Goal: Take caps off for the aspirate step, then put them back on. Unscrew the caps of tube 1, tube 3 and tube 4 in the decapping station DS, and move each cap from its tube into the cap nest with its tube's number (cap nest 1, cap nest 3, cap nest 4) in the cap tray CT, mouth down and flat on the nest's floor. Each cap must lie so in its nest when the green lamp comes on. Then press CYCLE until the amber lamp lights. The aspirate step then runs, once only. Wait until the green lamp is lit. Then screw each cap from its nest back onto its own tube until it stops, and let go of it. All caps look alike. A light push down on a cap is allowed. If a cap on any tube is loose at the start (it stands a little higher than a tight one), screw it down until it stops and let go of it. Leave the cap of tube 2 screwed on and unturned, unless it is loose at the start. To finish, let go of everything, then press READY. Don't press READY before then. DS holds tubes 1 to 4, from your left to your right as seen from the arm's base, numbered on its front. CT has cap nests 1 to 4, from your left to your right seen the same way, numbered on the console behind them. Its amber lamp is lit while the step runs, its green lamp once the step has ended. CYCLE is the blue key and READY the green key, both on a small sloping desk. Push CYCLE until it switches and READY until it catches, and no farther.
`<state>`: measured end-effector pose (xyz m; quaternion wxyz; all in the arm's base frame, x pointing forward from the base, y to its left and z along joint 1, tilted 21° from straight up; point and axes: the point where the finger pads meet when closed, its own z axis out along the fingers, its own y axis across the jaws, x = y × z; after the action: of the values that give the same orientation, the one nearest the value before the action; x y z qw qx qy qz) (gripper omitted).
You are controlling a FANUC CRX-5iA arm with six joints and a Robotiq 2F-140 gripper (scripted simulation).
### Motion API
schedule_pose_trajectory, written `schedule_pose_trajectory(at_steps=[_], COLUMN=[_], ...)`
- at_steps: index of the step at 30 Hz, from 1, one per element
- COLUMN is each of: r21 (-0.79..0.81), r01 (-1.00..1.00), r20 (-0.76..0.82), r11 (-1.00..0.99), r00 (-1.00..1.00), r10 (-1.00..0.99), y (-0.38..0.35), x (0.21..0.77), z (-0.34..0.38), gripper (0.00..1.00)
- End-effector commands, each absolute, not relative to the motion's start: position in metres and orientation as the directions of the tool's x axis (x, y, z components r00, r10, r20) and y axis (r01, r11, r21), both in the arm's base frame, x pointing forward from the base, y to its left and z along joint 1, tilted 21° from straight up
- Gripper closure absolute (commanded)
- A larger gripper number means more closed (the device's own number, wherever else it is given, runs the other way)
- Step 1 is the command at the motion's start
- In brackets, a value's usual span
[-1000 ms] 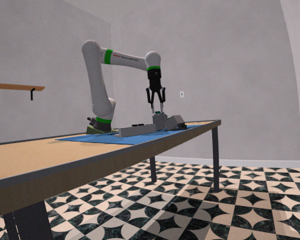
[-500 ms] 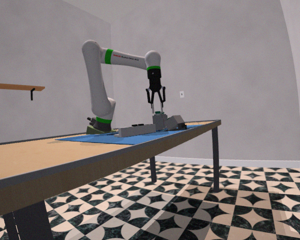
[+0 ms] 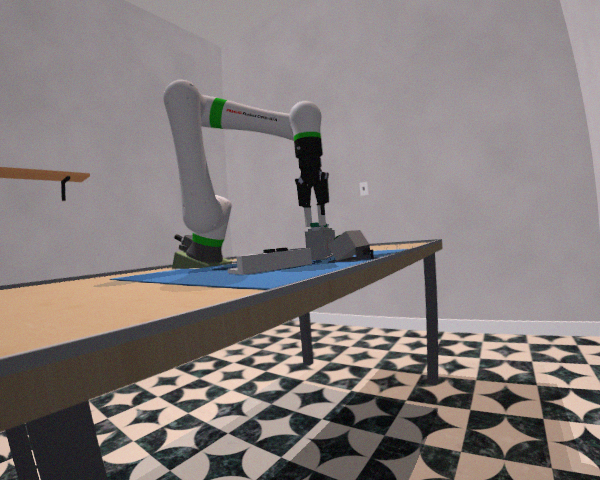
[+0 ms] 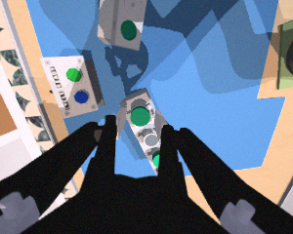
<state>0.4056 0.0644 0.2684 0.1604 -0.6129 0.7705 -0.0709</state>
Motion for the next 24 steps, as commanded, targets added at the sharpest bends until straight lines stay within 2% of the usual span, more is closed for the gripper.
schedule_pose_trajectory(at_steps=[1,2,3,17,24], r21=[-0.317,-0.317,-0.317,-0.317,-0.349], r01=[-0.909,-0.909,-0.909,-0.909,-0.934], r20=[-0.15,-0.15,-0.15,-0.15,-0.032], r11=[0.272,0.272,0.272,0.272,-0.074], r00=[-0.235,-0.235,-0.235,-0.235,0.091], r10=[-0.96,-0.96,-0.96,-0.96,-0.995], y=[0.0644,0.0644,0.0644,0.0644,0.0644], x=[0.4054,0.4053,0.4053,0.4053,0.4053], z=[0.2681,0.2681,0.2681,0.2681,0.2683], gripper=[0.65,0.65,1.0,1.0,1.0])
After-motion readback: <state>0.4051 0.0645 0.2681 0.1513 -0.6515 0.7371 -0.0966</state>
